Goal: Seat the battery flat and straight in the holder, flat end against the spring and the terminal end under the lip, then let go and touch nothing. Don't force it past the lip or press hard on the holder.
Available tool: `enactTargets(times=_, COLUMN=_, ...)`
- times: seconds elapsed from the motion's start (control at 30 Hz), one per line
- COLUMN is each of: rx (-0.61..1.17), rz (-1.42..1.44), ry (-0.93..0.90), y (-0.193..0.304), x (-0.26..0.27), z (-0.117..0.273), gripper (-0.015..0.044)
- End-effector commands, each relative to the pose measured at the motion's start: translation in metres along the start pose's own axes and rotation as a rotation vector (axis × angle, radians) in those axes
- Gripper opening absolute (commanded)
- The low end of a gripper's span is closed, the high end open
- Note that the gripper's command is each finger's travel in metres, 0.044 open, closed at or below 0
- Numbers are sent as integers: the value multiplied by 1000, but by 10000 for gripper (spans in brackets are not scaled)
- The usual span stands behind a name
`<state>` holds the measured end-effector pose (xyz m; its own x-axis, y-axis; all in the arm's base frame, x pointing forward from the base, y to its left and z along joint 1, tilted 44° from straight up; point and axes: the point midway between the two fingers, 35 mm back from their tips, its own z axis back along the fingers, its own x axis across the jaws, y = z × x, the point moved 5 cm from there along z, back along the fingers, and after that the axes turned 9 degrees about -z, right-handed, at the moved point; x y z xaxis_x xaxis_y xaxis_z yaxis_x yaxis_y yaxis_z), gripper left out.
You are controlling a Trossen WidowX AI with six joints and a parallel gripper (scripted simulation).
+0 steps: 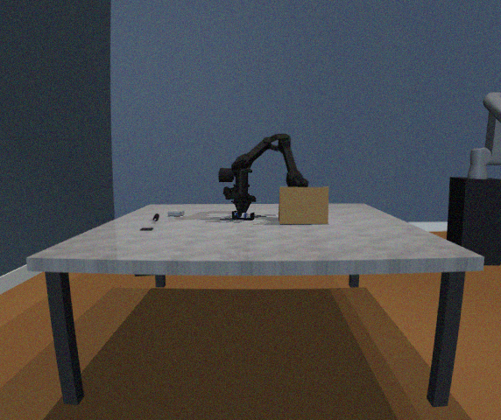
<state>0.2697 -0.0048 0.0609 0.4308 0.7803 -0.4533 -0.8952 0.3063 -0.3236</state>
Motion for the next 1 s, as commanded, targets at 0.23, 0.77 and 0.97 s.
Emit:
enactTargets(times=0.23, rx=1, rz=-1, ry=0, y=0, x=1, z=7, gripper=180)
enactTargets(times=0.77, rx=3, rz=-1, ry=-3, y=7, x=14, z=84, gripper=440)
enactTargets(times=0.97, rx=3, rz=-1, ry=-3, y=5, x=16, z=86, gripper=440)
